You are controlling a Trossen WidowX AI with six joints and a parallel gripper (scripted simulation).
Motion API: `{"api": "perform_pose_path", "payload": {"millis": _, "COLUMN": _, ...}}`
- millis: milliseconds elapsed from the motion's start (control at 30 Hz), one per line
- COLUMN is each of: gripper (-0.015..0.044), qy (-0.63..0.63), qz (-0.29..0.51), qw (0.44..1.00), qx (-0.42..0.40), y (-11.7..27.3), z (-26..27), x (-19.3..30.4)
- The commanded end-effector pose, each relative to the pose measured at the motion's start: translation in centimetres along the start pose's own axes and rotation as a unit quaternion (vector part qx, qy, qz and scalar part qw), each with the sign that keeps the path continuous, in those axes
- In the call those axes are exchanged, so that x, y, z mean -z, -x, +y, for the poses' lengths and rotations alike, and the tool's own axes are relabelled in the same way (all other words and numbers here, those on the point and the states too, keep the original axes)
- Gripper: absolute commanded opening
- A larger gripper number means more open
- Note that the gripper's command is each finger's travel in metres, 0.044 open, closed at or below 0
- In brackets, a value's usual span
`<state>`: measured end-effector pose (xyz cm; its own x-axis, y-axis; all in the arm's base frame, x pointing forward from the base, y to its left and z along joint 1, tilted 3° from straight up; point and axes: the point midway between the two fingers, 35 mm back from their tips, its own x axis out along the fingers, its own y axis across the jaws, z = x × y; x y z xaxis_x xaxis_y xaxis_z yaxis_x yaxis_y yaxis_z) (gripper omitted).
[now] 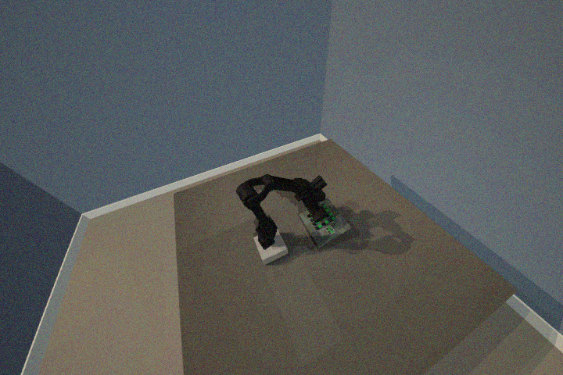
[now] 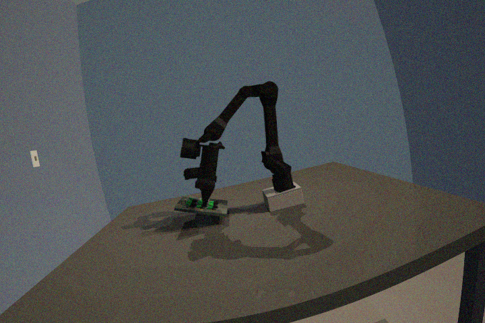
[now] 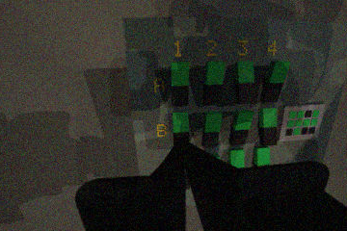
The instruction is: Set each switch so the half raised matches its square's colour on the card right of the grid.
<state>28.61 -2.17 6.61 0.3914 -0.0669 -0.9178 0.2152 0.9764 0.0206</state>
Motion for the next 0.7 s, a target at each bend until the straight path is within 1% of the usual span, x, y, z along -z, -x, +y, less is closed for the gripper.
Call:
{"api": "perform_pose_path", "payload": {"millis": 0, "gripper": 0.0, "qy": 0.0, "qz": -0.001, "qw": 1.0, "qx": 0.001, "y": -0.03, "z": -0.02, "x": -0.05}}
{"api": "perform_pose_path", "payload": {"millis": 667, "gripper": 0.0, "qy": 0.0, "qz": -0.001, "qw": 1.0, "qx": 0.001, "y": -0.29, "z": -0.02, "x": -0.04}}
